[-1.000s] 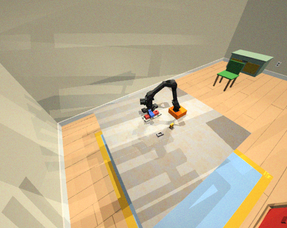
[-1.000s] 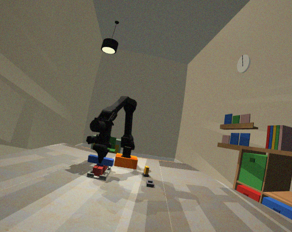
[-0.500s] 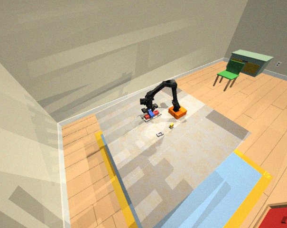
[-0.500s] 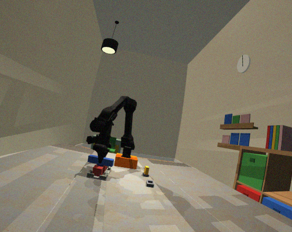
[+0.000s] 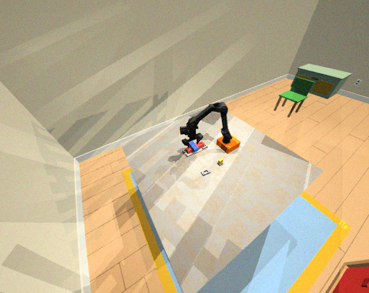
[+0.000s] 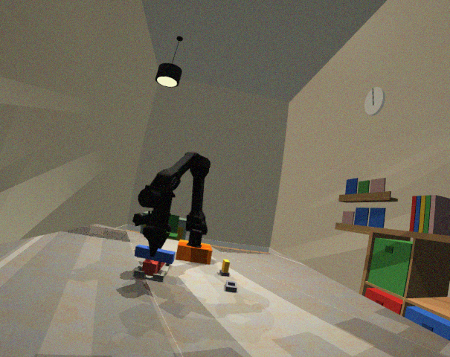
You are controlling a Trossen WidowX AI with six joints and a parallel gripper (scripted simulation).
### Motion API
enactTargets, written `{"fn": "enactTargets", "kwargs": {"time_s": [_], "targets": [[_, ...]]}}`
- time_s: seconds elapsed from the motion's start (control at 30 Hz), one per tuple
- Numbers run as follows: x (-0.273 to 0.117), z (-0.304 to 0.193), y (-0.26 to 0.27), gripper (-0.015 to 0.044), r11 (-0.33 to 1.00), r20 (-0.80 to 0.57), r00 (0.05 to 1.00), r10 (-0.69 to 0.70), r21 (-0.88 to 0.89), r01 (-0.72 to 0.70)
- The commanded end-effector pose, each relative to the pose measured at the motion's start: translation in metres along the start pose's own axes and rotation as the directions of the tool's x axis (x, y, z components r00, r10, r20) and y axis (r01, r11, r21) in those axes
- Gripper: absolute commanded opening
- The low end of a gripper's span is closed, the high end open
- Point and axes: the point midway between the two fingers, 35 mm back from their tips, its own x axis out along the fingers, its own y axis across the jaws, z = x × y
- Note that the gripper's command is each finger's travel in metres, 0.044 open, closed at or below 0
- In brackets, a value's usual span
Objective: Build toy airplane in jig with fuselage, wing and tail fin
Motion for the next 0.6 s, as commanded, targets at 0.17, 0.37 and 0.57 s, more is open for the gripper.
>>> {"fn": "enactTargets", "kwargs": {"time_s": [0.17,0.37,0.57], "targets": [[-0.083,0.0,0.001,0.044,1.0,0.005,1.0,0.0,0.002,0.0],[-0.086,0.0,0.004,0.044,1.0,0.005,1.0,0.001,0.002,-0.001],[-0.085,0.0,0.004,0.044,0.912,0.005,1.0,0.001,-0.41,0.001]]}}
